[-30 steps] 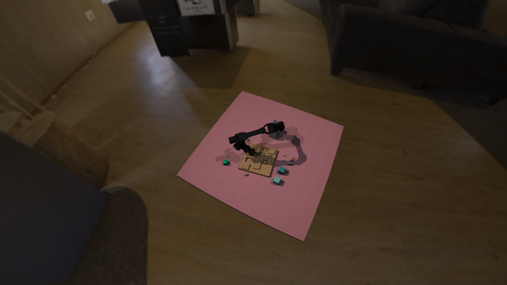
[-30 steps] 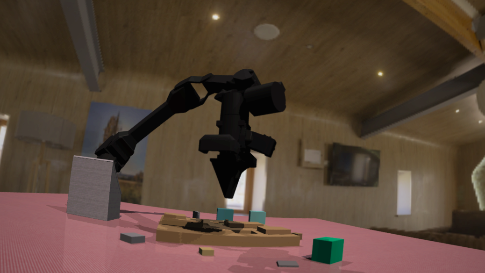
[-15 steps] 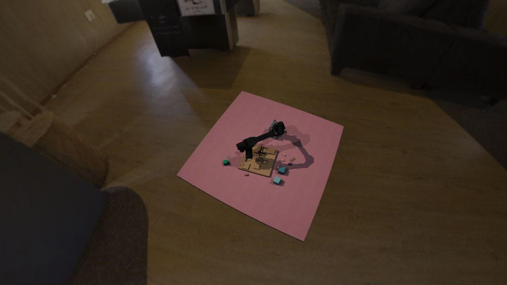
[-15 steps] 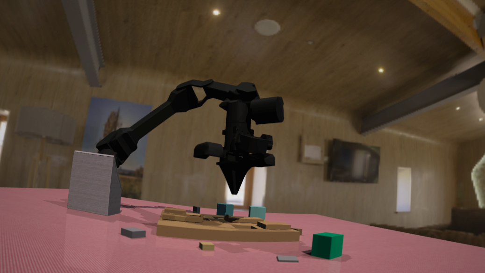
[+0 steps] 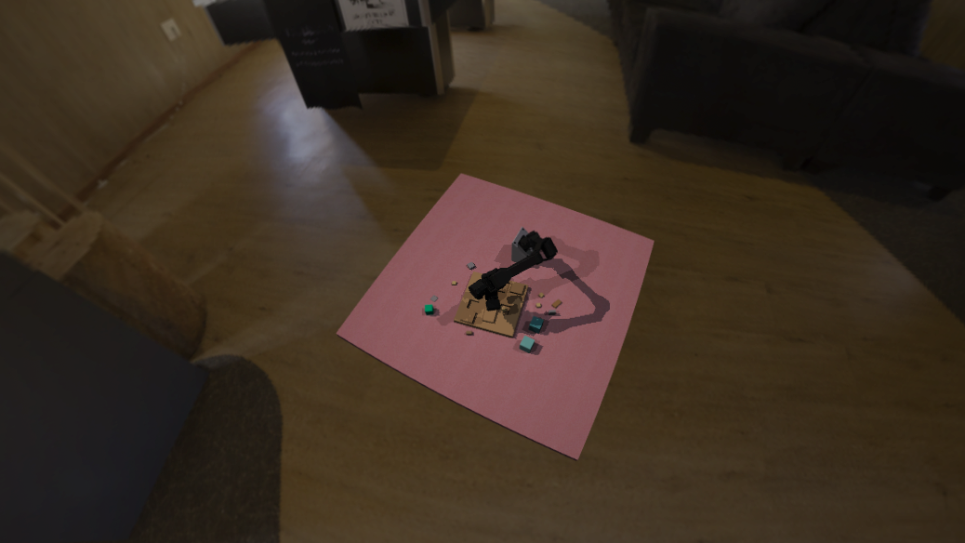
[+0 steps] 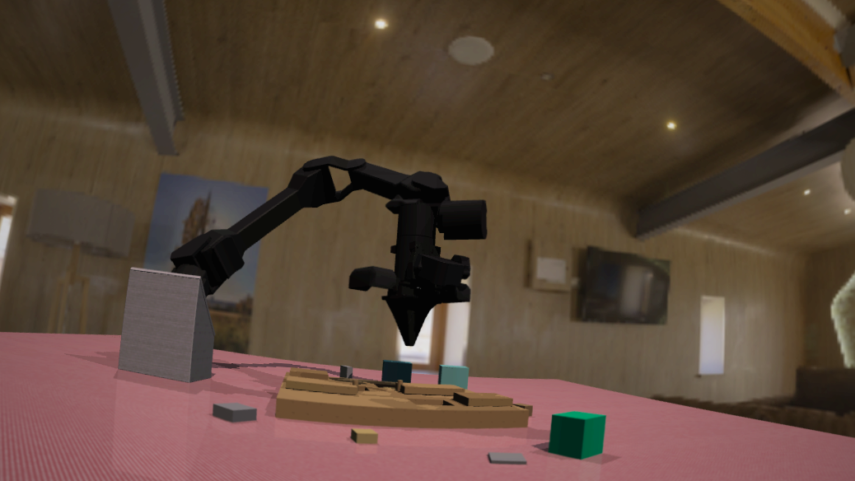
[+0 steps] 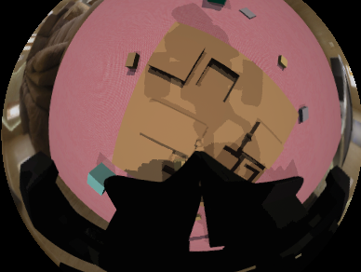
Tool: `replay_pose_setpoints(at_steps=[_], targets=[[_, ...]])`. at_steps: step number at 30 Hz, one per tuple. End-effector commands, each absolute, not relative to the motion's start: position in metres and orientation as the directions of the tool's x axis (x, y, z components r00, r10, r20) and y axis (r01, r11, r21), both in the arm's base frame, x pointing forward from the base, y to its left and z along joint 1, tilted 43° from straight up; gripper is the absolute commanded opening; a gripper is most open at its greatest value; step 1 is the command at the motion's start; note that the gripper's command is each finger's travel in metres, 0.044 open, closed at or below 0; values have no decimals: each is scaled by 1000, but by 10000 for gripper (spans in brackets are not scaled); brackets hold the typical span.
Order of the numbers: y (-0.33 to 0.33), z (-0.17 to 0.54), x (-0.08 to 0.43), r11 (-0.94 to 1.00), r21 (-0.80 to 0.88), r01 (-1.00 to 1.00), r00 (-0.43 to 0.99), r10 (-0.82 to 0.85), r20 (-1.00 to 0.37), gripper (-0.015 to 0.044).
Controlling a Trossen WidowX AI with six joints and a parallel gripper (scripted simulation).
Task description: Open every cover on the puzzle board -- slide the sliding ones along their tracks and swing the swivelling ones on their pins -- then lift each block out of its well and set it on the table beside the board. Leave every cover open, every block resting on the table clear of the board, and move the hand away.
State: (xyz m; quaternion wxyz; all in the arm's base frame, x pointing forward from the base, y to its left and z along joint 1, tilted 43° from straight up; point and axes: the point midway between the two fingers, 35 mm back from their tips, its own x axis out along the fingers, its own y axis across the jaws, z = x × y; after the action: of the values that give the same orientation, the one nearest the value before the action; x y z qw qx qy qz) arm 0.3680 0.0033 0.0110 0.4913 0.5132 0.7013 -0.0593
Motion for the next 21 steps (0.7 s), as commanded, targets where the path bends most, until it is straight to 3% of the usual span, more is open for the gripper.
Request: replay_pose_setpoints(at_steps=[1, 11, 21], targets=[[21, 22, 362, 483, 434, 760, 0, 669, -743, 0], [52, 46, 346, 525, 479, 704, -12, 683, -731, 0], [76, 21, 346, 524, 479, 704, -11, 683, -730, 0]])
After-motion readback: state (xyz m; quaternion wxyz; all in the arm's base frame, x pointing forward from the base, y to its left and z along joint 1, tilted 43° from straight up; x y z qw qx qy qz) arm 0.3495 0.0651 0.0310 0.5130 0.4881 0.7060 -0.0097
